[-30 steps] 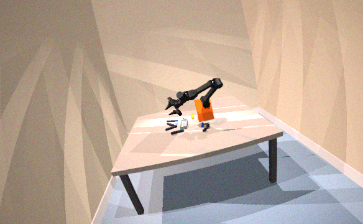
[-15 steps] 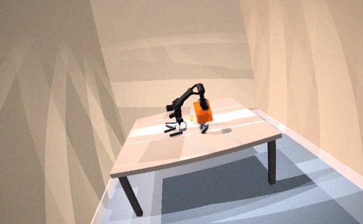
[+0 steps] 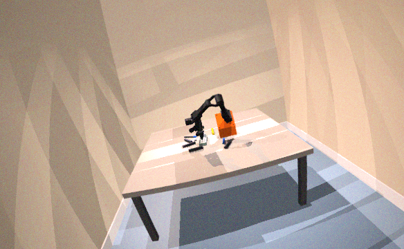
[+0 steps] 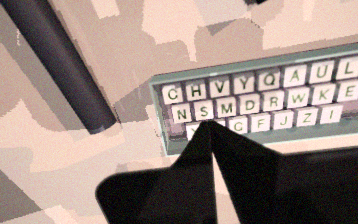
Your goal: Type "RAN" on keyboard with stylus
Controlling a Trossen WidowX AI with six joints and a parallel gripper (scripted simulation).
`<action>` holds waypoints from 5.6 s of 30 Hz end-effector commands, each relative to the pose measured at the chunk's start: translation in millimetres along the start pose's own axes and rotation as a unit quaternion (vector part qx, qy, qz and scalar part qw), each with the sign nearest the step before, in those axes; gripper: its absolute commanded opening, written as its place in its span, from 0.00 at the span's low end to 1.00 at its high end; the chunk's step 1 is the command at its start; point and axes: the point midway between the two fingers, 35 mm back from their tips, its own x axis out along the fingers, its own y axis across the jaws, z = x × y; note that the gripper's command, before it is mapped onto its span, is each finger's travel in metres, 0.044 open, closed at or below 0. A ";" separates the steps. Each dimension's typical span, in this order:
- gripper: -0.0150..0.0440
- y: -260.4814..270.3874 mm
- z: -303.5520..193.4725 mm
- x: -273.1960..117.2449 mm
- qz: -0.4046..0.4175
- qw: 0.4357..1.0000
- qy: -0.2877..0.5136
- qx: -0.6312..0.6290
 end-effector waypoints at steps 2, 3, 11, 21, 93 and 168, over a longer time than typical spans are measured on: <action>0.25 -38.0 2.5 -0.5 0.000 1.000 0.000 0.002; 0.25 -50.6 1.6 -0.5 0.000 1.000 0.000 0.002; 0.25 -60.5 0.5 -0.4 0.001 1.000 0.000 0.002; 0.25 -104.8 1.9 -0.8 -0.001 1.000 -0.001 0.002; 0.30 -24.5 -27.5 -55.1 0.002 1.000 -0.001 0.003; 0.51 36.3 -177.0 -21.6 -0.190 0.647 -0.168 0.719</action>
